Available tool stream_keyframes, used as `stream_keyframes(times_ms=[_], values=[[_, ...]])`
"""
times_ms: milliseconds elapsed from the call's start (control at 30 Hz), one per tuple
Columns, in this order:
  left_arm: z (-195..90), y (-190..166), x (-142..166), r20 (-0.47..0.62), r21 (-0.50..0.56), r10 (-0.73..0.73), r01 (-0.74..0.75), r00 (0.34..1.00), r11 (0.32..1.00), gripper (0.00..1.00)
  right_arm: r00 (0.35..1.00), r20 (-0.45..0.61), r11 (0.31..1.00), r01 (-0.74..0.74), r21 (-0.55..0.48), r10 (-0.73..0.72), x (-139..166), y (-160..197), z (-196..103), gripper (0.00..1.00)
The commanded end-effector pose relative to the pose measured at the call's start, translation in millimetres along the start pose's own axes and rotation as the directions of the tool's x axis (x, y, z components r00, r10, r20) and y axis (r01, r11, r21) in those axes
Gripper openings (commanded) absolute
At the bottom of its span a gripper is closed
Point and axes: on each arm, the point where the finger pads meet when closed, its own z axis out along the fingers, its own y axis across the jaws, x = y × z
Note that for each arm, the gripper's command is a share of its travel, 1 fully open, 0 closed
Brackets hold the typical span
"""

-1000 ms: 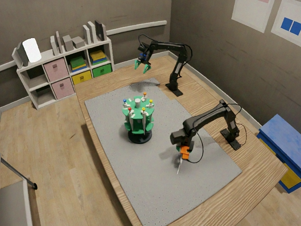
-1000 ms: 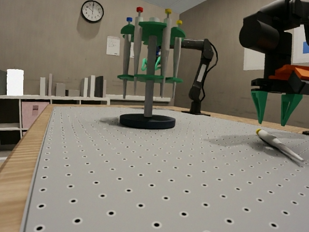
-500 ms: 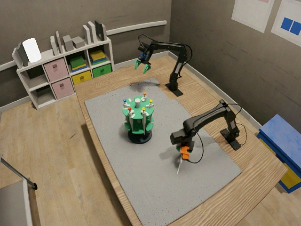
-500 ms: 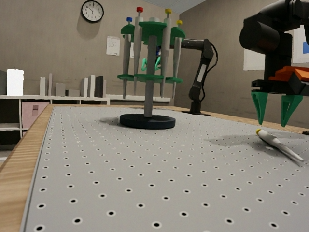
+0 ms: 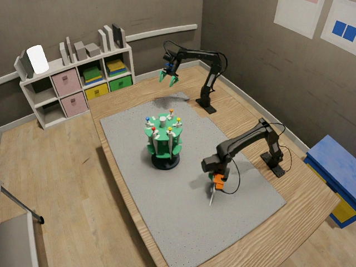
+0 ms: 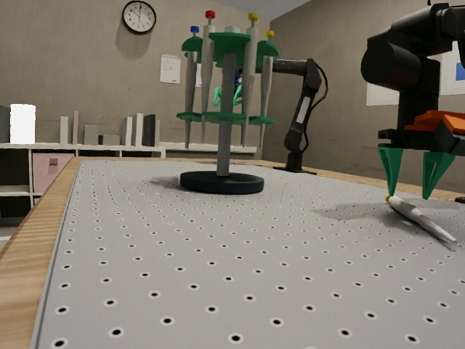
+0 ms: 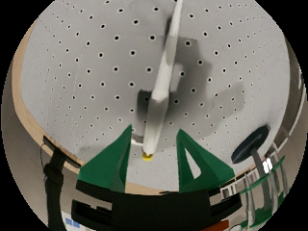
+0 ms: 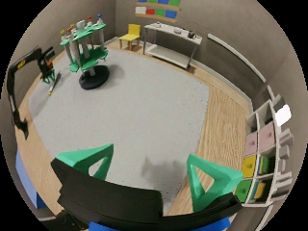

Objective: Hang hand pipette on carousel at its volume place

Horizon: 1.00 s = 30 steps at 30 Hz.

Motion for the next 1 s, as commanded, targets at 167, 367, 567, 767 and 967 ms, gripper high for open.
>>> stream_keyframes(times_ms=[167,367,567,767,967], values=[[1.1,-7.2,-3.3,0.037,0.028,0.001,-0.002,0.999,1.000,0.54,1.000,0.023,1.000,0.008,-0.002,-0.008,-4.5,-3.6,-1.2,1.00],[20.5,-3.1,-0.5,0.018,0.002,0.002,-0.002,1.000,1.000,0.54,1.000,0.023,1.000,0.008,-0.002,-0.008,-4.5,-3.6,-1.2,1.00],[14.7,-4.0,-1.1,0.032,0.021,0.001,-0.002,0.999,1.000,0.54,1.000,0.023,1.000,0.008,-0.002,-0.008,-4.5,-3.6,-1.2,1.00],[16.6,-4.5,-3.3,0.019,0.018,0.000,0.000,1.000,1.000,0.54,1.000,0.023,1.000,0.008,-0.002,-0.008,-4.5,-3.6,-1.2,1.00],[8.6,-8.7,-4.5,0.043,0.036,0.002,-0.003,0.999,0.999,0.12,1.000,0.023,1.000,0.008,-0.002,-0.008,-4.5,-3.6,-1.2,1.00]])
